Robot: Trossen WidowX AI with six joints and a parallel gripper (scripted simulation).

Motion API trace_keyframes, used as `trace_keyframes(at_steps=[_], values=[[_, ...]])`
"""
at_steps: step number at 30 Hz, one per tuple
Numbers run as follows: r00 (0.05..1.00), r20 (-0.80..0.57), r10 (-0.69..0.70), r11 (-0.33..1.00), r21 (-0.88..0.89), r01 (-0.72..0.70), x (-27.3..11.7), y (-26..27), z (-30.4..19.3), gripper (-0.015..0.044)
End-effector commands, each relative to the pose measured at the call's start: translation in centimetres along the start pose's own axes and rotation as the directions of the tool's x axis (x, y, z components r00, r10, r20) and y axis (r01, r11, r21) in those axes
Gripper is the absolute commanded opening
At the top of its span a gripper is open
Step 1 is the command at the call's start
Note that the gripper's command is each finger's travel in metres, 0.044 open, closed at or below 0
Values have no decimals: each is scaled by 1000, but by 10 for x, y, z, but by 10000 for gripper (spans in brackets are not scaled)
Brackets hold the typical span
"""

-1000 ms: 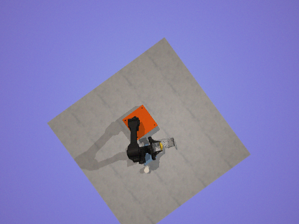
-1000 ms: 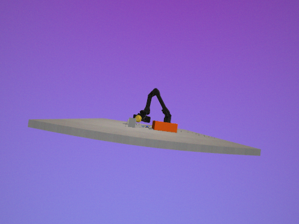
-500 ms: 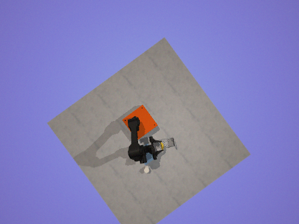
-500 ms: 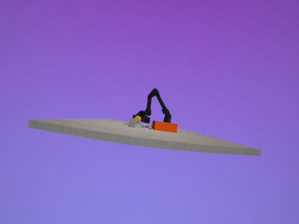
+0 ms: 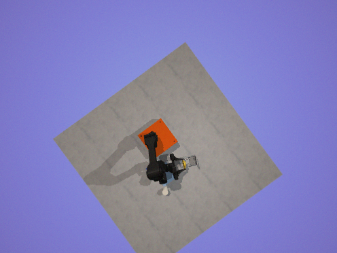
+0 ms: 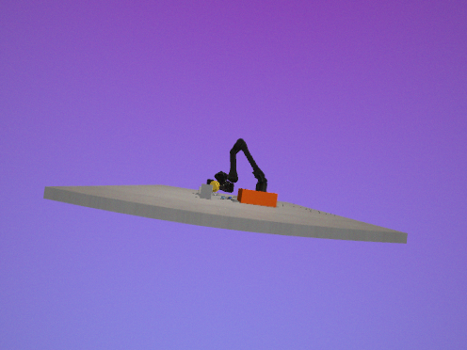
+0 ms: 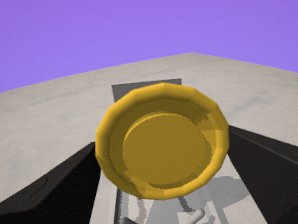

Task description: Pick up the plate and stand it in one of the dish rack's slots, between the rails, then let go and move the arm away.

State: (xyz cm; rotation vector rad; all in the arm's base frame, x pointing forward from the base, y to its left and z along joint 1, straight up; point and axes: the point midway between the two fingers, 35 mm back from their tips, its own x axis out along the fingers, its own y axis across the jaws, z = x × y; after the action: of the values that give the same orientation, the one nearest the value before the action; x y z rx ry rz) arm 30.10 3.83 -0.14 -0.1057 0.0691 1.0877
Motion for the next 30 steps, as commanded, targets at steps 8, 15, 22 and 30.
trace_keyframes(at_steps=[8, 15, 22, 30], values=[[1000, 1, 0, 1000, -1, 0, 6, 4, -20, 0], [1000, 0, 2, 1000, 7, -2, 5, 6, -16, 0], [1000, 0, 2, 1000, 7, -2, 5, 6, -16, 0], [1000, 0, 1, 1000, 5, -1, 5, 6, -17, 210]])
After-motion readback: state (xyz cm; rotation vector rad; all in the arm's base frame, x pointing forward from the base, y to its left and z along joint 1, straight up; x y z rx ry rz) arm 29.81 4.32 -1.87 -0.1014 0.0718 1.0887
